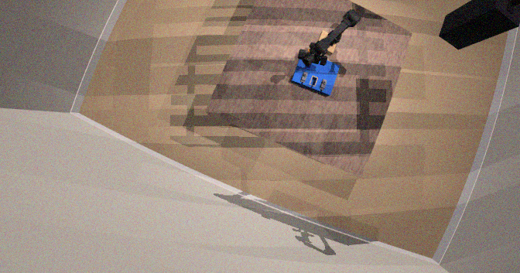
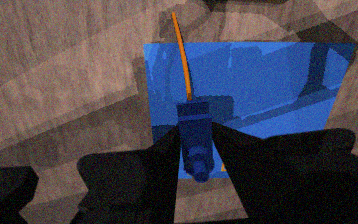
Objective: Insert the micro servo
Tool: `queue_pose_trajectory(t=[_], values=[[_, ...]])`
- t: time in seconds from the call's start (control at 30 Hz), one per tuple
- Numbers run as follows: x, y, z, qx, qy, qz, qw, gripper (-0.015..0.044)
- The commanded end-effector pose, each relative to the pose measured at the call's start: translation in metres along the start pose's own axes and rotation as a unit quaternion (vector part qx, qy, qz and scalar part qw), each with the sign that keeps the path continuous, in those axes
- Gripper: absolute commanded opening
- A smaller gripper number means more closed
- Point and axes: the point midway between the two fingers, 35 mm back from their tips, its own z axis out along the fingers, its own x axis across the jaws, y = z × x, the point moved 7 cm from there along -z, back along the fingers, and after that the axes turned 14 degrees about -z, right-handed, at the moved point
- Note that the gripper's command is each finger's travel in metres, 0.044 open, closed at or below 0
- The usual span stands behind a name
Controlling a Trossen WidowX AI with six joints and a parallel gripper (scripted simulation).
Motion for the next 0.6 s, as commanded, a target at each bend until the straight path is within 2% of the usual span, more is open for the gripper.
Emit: queue_pose_trajectory(t=[0.0,0.57], values=[[-0.019,-0.007,-0.002,0.005,0.001,0.002,1.0,0.0],[-0.082,-0.029,-0.002,0.006,-0.002,0.002,1.0,0.0]])
